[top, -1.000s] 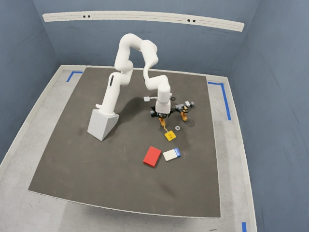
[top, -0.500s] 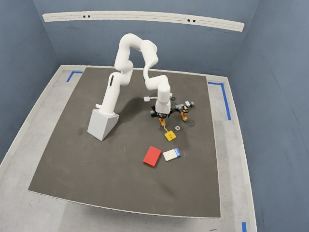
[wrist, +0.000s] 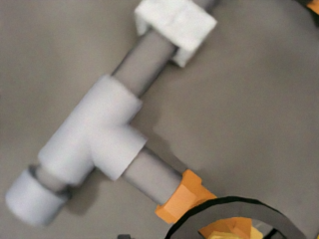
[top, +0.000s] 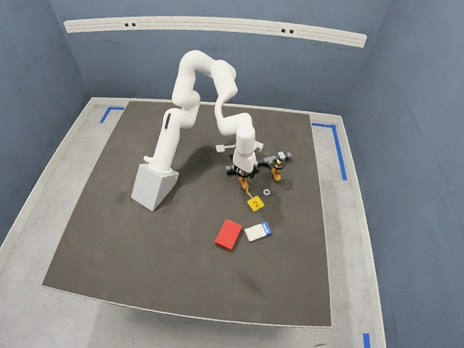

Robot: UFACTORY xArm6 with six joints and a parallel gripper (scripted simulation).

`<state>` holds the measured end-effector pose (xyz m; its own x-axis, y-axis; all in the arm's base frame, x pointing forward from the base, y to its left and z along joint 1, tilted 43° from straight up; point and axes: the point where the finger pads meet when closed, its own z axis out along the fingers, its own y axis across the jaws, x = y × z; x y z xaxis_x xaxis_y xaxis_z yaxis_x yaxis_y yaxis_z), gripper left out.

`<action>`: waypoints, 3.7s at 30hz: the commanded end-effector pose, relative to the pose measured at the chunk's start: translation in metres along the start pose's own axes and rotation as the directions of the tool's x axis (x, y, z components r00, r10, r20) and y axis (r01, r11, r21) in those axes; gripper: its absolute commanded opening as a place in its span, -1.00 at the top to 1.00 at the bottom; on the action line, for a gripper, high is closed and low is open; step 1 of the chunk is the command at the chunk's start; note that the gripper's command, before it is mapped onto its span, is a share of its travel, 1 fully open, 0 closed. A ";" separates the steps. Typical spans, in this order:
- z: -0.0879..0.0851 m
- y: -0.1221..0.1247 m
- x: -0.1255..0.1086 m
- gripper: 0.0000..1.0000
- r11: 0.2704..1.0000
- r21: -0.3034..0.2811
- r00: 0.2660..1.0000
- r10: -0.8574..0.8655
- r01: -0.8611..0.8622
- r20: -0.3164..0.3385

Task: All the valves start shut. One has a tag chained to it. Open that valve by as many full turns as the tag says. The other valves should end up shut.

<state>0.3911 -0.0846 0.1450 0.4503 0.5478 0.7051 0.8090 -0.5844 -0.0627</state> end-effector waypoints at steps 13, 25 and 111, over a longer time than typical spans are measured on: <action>-0.001 0.001 0.000 -1.00 0.711 -0.005 0.711 0.703 -0.703 -0.010; -0.001 0.001 0.000 -1.00 0.299 0.011 0.299 0.954 -0.954 -0.028; -0.001 0.001 0.000 1.00 -0.533 -0.015 -0.533 0.846 -0.846 -0.007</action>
<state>0.3911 -0.0846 0.1451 0.3584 -0.8025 -0.4770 -0.8610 -0.0867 -0.5011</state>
